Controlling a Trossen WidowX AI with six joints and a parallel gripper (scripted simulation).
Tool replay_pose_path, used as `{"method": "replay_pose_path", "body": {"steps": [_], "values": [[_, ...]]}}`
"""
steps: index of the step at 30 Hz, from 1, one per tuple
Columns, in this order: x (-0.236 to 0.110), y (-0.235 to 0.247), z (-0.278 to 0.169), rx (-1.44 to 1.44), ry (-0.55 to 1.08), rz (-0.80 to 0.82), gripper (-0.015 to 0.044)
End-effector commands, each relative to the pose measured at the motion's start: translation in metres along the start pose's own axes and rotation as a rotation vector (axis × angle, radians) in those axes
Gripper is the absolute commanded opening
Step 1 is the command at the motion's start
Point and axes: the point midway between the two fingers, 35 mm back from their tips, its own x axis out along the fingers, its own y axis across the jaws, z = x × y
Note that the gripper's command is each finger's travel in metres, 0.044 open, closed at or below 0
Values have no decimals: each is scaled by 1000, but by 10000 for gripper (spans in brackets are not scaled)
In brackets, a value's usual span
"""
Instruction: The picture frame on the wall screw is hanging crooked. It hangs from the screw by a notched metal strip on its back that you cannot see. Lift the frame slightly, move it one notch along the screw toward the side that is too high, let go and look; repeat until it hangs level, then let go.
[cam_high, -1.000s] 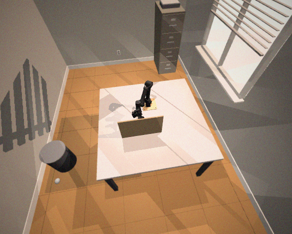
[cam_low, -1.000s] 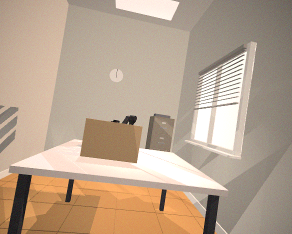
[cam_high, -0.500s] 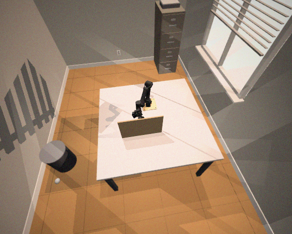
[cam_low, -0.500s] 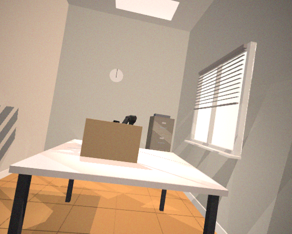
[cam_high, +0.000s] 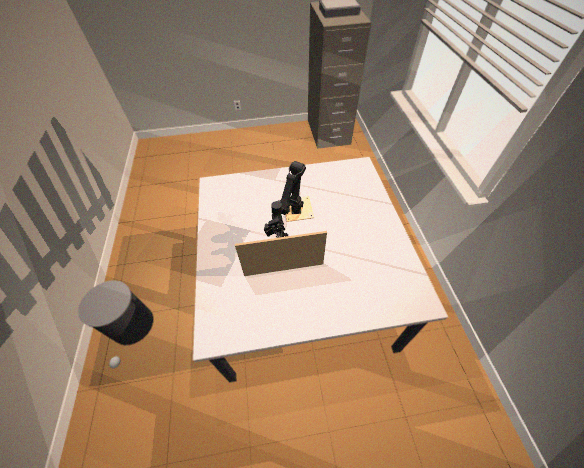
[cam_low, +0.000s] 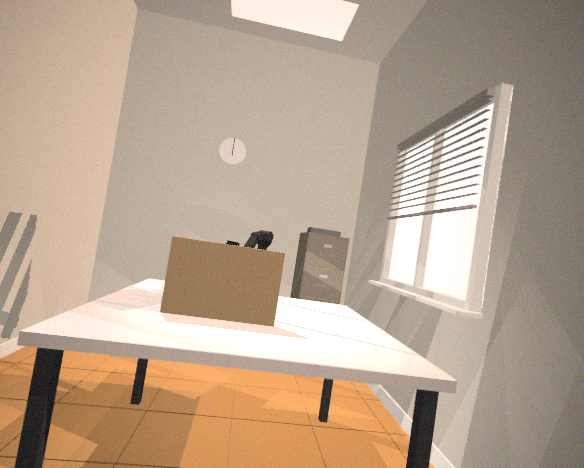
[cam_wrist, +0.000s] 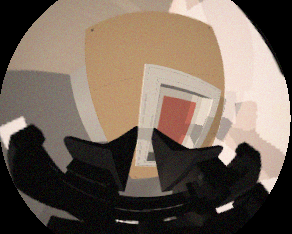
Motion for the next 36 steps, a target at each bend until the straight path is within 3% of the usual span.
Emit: {"method": "replay_pose_path", "body": {"steps": [1, 36], "values": [[0, 0, 0, -5, 0, 0, 0], [0, -1, 0, -188, -1, 0, 0]]}}
